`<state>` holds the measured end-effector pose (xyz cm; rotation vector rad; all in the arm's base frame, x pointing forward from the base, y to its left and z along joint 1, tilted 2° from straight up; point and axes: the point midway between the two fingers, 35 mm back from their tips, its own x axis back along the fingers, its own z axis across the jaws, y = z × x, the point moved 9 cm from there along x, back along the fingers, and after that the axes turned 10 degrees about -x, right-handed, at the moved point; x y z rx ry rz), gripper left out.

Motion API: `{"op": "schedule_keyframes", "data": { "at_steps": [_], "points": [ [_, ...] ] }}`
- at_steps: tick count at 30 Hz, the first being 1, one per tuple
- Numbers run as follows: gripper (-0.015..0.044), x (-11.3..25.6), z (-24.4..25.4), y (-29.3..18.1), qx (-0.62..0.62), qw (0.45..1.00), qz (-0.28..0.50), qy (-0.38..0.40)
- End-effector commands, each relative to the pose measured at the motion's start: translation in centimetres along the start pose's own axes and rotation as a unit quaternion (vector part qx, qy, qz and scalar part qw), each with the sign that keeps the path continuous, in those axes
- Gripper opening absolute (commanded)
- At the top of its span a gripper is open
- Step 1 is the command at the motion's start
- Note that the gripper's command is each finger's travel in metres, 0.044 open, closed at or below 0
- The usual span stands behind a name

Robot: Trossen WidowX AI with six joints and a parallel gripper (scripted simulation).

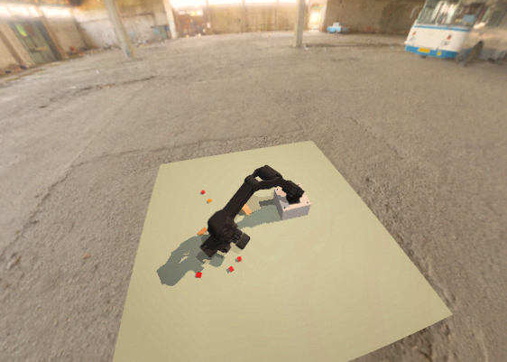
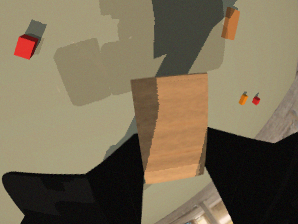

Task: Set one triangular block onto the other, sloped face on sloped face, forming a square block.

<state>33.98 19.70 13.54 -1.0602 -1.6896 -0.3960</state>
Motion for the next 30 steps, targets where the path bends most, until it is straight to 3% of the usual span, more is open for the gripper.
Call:
{"op": "schedule_keyframes", "data": {
  "at_steps": [1,15,30],
  "points": [
    [0.0000,0.0,-0.5,-0.4,-0.069,0.997,-0.008,0.022],
    [0.0000,-0.2,-2.0,-1.2,-0.293,0.951,-0.019,0.096],
    [0.0000,-0.3,-3.5,-2.1,-0.508,0.843,-0.006,0.177]
  ]
}}
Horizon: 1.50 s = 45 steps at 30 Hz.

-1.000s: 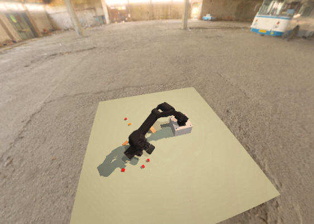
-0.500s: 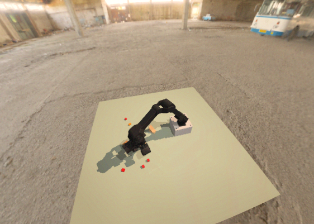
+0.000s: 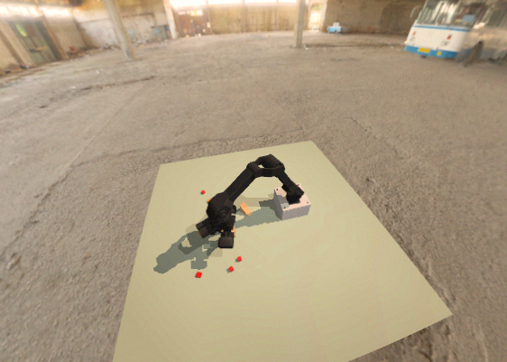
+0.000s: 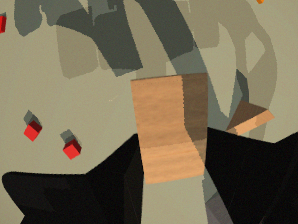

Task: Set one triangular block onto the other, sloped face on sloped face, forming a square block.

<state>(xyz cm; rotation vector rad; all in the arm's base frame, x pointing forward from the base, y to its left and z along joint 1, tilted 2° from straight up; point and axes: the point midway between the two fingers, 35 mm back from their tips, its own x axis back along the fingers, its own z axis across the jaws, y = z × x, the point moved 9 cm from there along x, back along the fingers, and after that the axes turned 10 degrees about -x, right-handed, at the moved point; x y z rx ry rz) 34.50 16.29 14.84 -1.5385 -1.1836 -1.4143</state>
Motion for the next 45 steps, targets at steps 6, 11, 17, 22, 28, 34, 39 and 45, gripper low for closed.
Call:
{"op": "schedule_keyframes", "data": {
  "at_steps": [6,11,17,22,28,34,39,45],
  "points": [
    [0.0000,0.4,-1.1,0.3,-0.145,0.988,0.018,0.048],
    [0.0000,0.6,-1.6,0.5,-0.223,0.972,0.032,0.071],
    [0.0000,0.8,-2.1,0.7,-0.289,0.952,0.046,0.090],
    [0.0000,0.8,-2.2,0.7,-0.289,0.952,0.046,0.090],
    [0.0000,1.5,-4.7,0.3,-0.289,0.952,0.046,0.089],
    [0.0000,2.2,-7.2,-0.5,-0.283,0.954,0.047,0.087],
    [0.0000,2.6,-9.3,-1.5,-0.274,0.957,0.048,0.085],
    [0.0000,3.0,-11.8,-2.7,-0.275,0.957,0.048,0.084]
  ]
}}
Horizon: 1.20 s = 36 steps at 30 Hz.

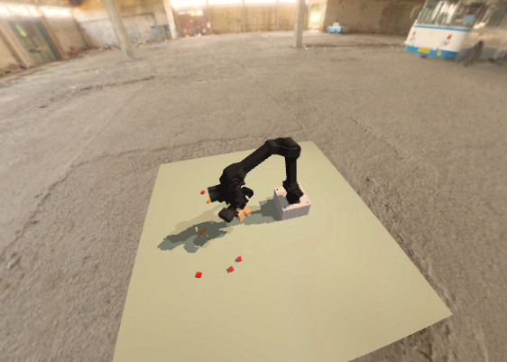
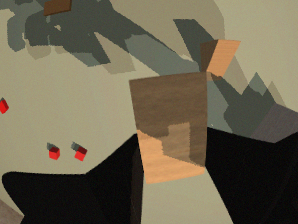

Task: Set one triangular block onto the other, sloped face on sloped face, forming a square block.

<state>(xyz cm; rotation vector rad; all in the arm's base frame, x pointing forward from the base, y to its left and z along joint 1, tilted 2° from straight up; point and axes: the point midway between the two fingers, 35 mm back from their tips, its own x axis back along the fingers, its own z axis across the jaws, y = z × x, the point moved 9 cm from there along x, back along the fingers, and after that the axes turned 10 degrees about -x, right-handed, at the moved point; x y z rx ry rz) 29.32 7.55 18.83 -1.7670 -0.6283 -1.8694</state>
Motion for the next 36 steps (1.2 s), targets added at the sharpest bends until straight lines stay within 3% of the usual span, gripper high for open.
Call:
{"op": "schedule_keyframes", "data": {
  "at_steps": [1,23,36],
  "points": [
    [0.0000,0.6,-2.0,-0.1,0.001,1.000,0.002,0.001],
    [0.0000,1.5,-10.2,-1.0,-0.013,1.000,0.000,0.000],
    [0.0000,-3.7,-9.7,1.6,-0.012,1.000,-0.002,0.000]
  ]
}}
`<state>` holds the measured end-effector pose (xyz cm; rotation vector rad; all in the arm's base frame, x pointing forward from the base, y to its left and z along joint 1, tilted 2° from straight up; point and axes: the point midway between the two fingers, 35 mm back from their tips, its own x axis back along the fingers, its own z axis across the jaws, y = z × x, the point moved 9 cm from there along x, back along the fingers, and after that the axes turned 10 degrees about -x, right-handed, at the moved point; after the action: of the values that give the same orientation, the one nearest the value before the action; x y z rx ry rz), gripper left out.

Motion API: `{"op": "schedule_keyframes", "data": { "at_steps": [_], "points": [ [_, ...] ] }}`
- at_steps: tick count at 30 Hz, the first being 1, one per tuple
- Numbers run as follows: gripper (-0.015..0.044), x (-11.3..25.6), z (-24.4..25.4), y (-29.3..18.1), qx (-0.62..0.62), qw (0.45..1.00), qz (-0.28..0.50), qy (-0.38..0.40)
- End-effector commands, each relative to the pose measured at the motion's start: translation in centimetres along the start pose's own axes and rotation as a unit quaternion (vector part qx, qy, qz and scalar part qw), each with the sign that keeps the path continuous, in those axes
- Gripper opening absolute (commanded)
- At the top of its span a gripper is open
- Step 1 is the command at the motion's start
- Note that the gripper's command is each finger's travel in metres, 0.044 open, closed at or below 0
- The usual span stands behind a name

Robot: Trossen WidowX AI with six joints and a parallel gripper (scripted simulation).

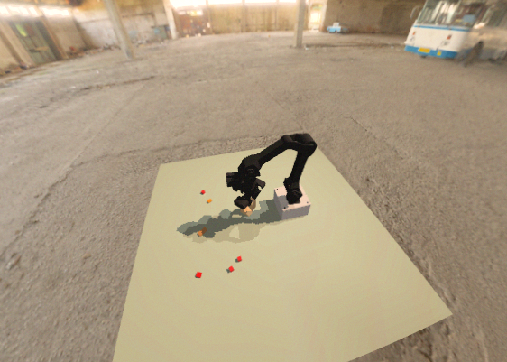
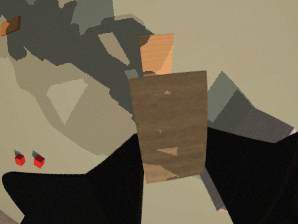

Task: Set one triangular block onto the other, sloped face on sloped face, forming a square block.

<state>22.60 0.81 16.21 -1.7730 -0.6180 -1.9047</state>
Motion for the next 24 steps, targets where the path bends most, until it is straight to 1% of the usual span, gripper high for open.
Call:
{"op": "schedule_keyframes", "data": {
  "at_steps": [1,5,12,18,24],
  "points": [
    [0.0000,-2.0,-0.1,0.8,0.002,1.000,0.006,-0.006],
    [0.0000,-3.5,-0.1,1.6,0.001,1.000,0.006,-0.005],
    [0.0000,-4.2,-0.3,1.8,0.000,1.000,0.006,-0.005],
    [0.0000,-6.5,-0.2,2.6,0.000,1.000,0.006,-0.005],
    [0.0000,-6.5,-0.3,2.6,0.000,1.000,0.006,-0.005]
  ]
}}
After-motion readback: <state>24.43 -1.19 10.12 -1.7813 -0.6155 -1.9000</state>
